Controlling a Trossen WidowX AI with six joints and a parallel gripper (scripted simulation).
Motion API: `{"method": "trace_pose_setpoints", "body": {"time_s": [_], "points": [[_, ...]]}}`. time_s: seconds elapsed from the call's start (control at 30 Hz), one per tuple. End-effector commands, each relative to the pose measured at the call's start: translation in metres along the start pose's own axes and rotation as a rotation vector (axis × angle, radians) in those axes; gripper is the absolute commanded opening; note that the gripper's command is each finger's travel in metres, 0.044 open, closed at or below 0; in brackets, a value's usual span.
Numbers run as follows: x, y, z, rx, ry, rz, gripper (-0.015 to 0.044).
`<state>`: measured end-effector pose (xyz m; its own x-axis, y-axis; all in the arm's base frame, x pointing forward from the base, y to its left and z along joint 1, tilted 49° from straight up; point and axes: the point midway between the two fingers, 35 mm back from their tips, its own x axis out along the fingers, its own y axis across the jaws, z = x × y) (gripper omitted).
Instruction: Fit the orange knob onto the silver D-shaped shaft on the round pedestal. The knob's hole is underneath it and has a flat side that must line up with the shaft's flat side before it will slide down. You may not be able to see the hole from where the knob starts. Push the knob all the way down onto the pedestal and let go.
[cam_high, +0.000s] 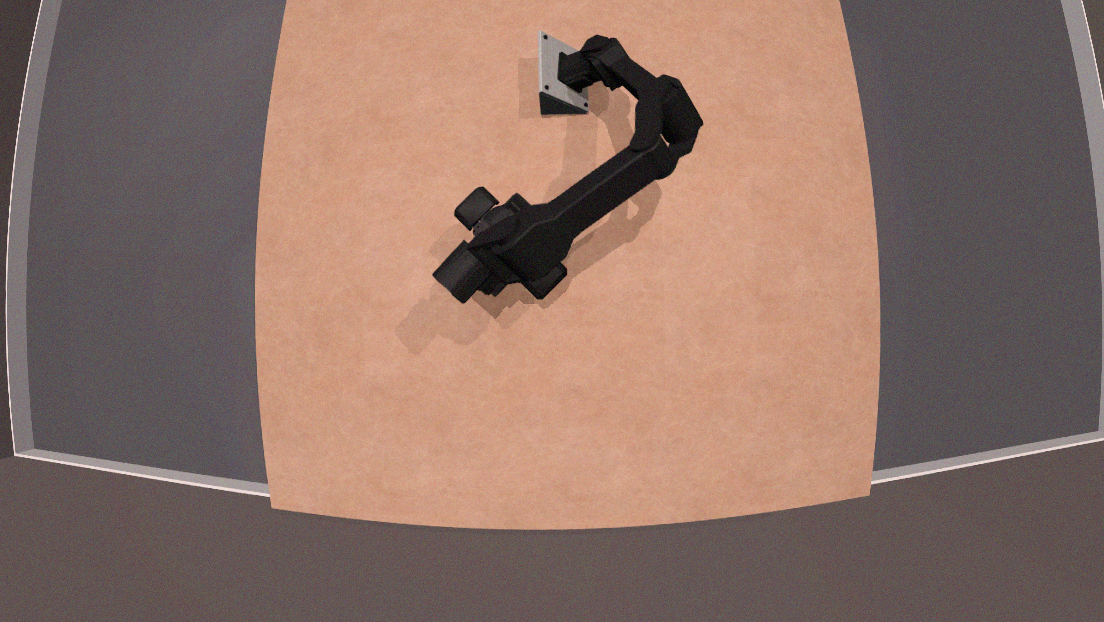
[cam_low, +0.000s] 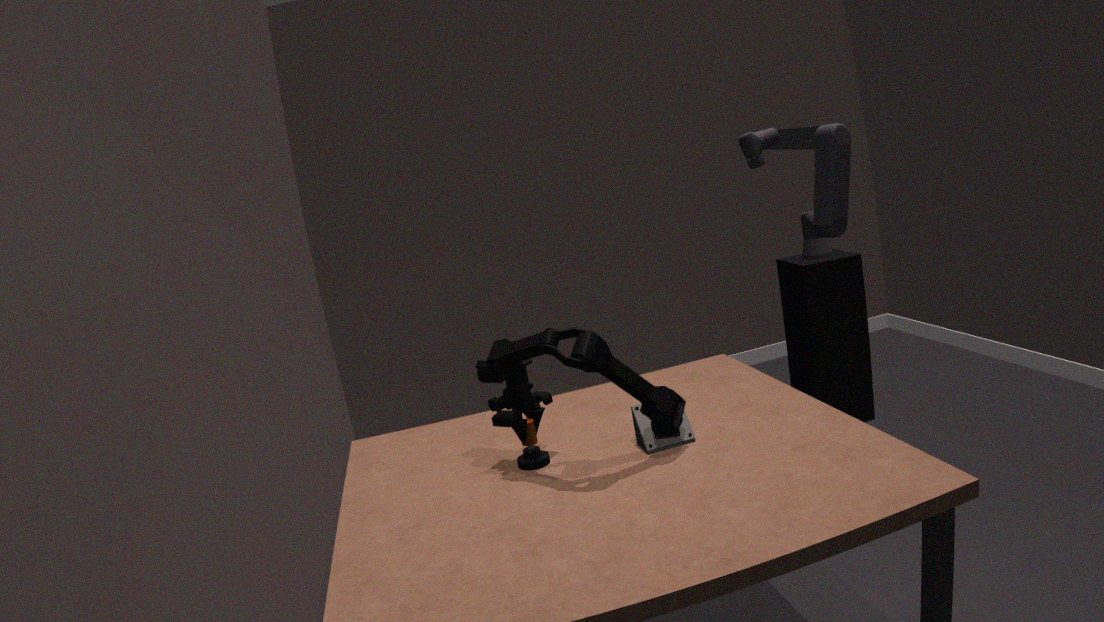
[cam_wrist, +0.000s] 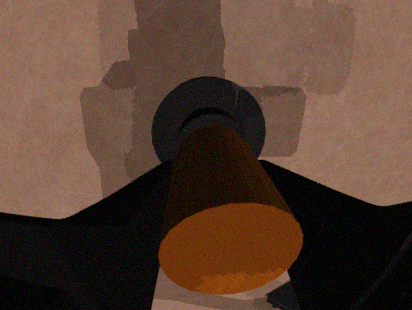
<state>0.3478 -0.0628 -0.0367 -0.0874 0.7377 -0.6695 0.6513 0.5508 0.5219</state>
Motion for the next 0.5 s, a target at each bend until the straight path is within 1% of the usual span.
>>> {"method": "trace_pose_setpoints", "body": {"time_s": [0.0,0.47], "points": [[0.0,-0.0004,0.0007,0.013,-0.003,-0.001,0.0],[-0.0052,-0.0019,0.0008,-0.006,-0.003,-0.002,0.0]]}}
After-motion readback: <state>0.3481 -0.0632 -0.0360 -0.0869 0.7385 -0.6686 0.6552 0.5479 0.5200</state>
